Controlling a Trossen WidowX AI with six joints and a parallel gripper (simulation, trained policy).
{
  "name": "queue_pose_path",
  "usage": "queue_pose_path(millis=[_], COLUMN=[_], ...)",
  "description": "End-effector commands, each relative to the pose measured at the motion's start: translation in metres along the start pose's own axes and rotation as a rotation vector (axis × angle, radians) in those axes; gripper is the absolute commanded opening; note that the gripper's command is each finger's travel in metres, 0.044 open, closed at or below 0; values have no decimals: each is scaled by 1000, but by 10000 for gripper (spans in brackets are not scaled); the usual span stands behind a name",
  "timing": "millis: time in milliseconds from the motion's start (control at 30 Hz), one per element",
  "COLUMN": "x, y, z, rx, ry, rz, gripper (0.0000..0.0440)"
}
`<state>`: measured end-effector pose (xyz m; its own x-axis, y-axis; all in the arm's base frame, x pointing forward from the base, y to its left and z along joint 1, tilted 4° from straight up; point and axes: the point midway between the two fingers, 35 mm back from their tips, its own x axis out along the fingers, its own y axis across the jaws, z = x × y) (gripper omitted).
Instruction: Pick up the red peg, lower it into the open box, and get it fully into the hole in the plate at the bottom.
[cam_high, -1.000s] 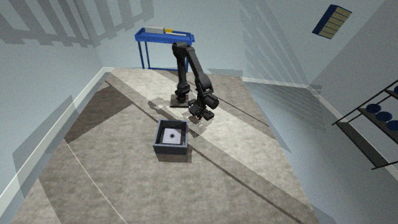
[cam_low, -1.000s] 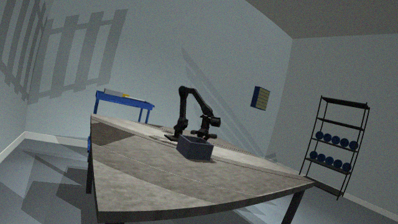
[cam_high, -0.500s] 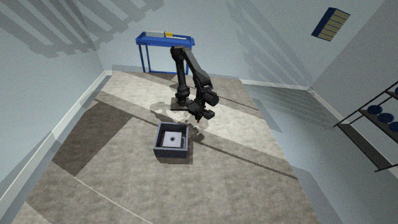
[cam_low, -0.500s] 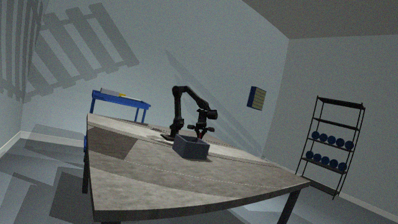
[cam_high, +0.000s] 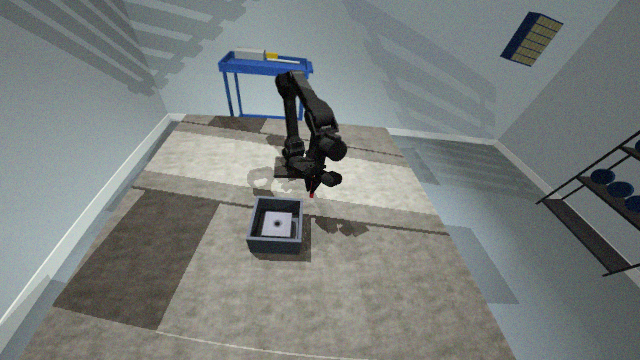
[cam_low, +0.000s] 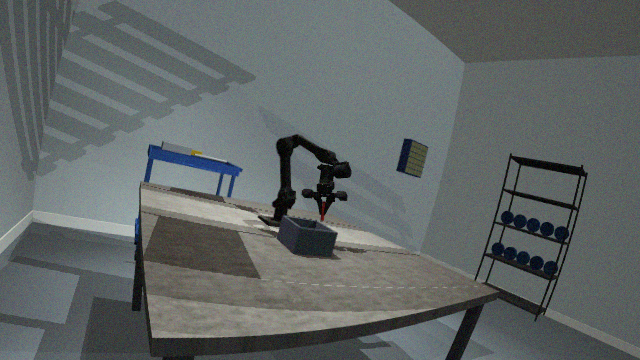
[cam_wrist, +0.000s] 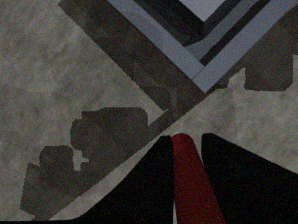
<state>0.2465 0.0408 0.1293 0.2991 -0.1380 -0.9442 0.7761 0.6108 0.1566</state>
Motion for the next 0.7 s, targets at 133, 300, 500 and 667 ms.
queue_pose_path(millis=[133, 300, 500, 667], x=[-2, 2, 11, 20], y=[-3, -6, -10, -13], z=[37, 58, 80, 96], rx=[31, 61, 98, 128], ry=[-41, -59, -75, -83], rz=[-16, -23, -31, -35], gripper=[0, 0, 0, 0])
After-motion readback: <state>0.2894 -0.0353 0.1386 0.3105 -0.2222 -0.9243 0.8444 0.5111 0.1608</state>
